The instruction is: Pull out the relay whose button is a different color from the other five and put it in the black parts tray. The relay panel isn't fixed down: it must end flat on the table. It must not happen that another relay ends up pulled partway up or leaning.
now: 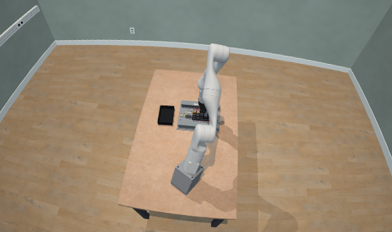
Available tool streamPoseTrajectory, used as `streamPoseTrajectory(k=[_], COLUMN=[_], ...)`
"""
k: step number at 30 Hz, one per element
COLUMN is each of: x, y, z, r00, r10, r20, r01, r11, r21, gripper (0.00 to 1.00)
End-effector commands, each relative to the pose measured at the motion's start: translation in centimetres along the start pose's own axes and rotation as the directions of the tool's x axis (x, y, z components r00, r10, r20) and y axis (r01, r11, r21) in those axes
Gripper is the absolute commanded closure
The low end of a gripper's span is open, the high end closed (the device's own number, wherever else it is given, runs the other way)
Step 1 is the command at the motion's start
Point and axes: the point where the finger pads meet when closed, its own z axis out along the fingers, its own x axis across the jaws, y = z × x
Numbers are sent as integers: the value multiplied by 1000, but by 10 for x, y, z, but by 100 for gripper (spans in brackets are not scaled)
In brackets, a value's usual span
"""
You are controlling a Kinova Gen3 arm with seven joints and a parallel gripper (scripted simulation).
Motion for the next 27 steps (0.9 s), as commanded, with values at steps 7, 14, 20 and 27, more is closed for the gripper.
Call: streamPoseTrajectory(k=[7,14,20,27], x=[-3,-3,-3,-4], y=[-2,-2,-2,-2], z=[0,0,0,0], r00=[1000,1000,999,999], r10=[7,6,6,6], r20=[-6,-26,-32,-40], r01=[-7,-6,-6,-6], r11=[1000,1000,1000,1000], r21=[-2,-2,-2,-2], gripper=[100,100,100,100])
